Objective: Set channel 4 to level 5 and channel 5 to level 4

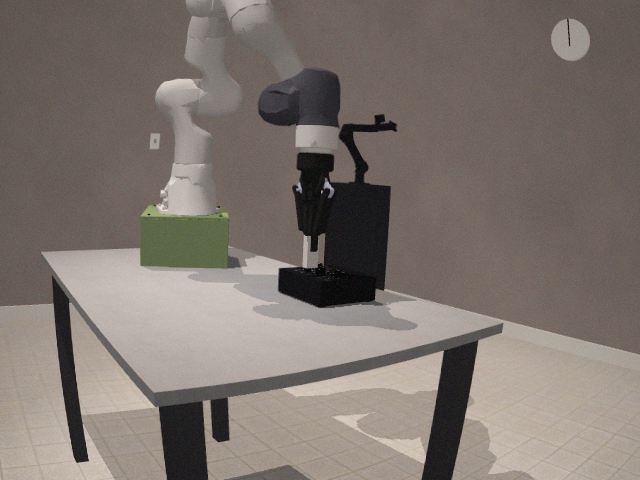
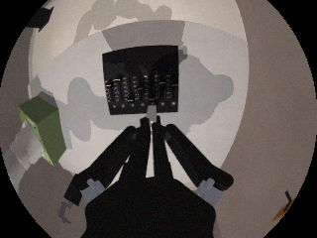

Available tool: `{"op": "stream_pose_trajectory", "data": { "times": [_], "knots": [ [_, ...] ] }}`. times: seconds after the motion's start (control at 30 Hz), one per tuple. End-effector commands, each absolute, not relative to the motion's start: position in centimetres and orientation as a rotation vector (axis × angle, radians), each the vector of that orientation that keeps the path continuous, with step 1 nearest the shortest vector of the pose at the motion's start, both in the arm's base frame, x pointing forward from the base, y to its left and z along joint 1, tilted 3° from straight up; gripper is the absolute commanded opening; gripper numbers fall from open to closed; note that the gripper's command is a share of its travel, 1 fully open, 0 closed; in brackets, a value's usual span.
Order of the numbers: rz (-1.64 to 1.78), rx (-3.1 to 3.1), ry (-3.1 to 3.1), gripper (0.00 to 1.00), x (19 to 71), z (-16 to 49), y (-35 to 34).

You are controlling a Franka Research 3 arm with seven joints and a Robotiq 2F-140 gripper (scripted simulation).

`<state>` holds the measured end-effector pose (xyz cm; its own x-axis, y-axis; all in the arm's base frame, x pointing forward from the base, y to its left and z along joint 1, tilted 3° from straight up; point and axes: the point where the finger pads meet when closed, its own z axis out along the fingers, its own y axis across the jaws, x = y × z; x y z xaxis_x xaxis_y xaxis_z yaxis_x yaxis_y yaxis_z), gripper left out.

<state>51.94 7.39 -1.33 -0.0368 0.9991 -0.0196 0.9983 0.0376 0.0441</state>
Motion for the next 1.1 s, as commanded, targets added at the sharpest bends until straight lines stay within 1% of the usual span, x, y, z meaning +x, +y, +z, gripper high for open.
{"op": "stream_pose_trajectory", "data": {
  "times": [0.0,1.07],
  "knots": [
    [0.029,2.156,2.222,0.0,51.9,-1.5,7.3],
    [0.029,2.156,2.222,0.0,52.0,-2.5,7.3]
  ]
}}
